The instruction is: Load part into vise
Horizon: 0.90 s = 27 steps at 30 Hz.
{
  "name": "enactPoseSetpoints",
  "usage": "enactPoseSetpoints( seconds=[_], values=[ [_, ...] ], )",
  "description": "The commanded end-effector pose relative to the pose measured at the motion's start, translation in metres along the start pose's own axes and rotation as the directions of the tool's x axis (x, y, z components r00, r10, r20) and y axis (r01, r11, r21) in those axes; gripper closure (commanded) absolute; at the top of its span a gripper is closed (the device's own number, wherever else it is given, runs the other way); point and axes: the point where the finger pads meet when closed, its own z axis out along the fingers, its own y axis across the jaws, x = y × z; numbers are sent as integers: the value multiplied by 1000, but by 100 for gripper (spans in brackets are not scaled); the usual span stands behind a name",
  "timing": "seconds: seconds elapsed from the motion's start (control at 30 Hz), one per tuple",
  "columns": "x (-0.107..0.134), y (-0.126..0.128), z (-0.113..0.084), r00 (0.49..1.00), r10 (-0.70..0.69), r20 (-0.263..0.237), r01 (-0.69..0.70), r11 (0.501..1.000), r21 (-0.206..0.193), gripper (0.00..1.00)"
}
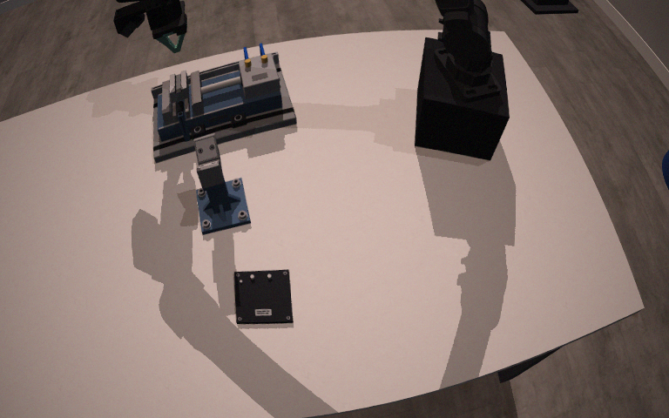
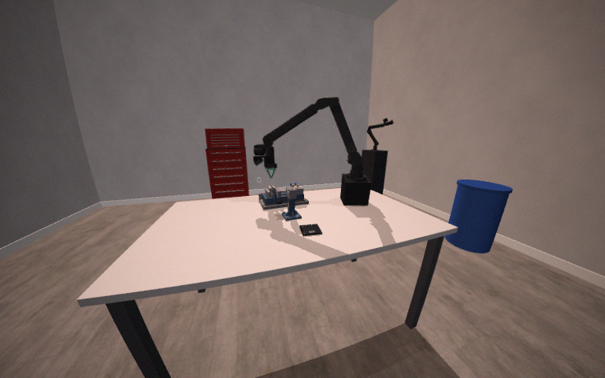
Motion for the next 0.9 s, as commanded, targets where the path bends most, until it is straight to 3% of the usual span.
enactPoseSetpoints(
  seconds=[0.0,0.33,0.43,0.67,0.77,0.87],
  values=[
    [-27,-12,-15,998,-15,55,14,1000,28,100],
    [-30,-7,-15,998,-18,61,16,999,31,100],
    [-31,-6,-1,998,-18,54,16,999,27,100],
    [-28,-3,5,998,-14,55,13,1000,27,100],
    [-16,0,27,1000,-8,20,8,1000,9,100],
    [-13,1,31,1000,-7,15,7,1000,6,100]
  ],
)
